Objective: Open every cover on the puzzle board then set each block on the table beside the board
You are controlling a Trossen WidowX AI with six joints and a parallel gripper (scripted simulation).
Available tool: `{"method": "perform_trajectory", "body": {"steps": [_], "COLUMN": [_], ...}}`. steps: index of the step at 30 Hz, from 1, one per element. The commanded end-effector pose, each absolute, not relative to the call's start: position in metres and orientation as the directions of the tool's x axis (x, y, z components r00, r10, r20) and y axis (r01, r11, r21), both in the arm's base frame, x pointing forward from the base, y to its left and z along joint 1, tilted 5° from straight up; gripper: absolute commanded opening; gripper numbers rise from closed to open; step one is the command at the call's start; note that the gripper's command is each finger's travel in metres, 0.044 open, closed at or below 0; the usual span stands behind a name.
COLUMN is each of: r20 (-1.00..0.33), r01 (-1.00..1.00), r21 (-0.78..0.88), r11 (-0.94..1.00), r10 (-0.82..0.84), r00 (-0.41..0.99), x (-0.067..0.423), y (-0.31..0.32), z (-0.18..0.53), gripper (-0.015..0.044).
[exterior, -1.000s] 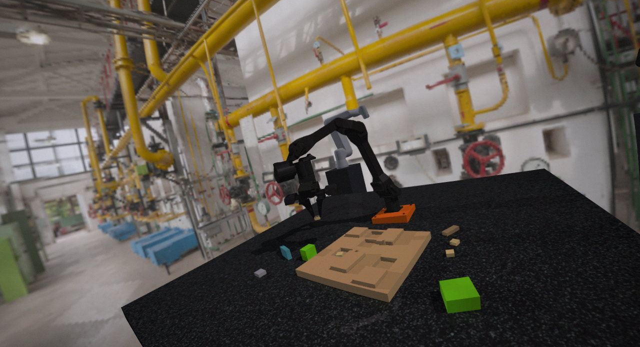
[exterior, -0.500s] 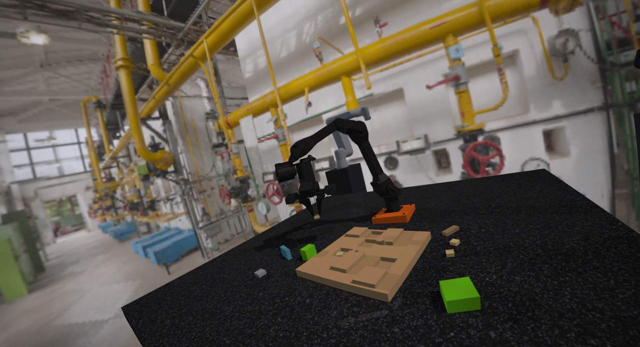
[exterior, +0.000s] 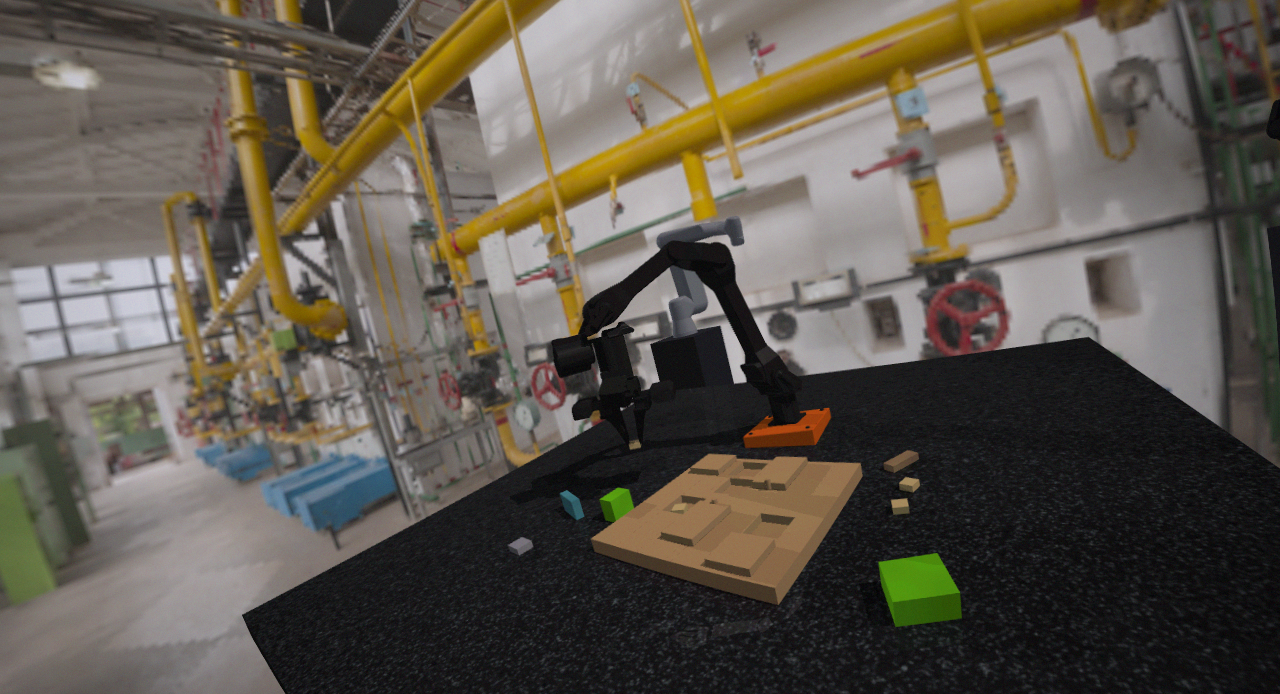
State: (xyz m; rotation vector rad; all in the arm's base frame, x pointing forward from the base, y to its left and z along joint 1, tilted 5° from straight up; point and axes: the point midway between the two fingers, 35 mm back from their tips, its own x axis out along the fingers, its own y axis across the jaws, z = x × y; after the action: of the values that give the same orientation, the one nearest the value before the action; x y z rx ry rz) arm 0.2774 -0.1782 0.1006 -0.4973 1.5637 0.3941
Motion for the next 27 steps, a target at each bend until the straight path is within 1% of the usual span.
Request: {"method": "perform_trajectory", "body": {"steps": [1,27], "r20": [-0.997,-0.997], "r01": [-0.542,-0.542], "r21": [-0.044,-0.044], "r11": [0.839,0.839], "r10": [-0.072,-0.072], "r00": [-0.030,-0.030], "x": [0.276,0.274], "y": [-0.179,-0.182], "z": [0.091,0.048], "gripper": [0.0080,0.0080]}}
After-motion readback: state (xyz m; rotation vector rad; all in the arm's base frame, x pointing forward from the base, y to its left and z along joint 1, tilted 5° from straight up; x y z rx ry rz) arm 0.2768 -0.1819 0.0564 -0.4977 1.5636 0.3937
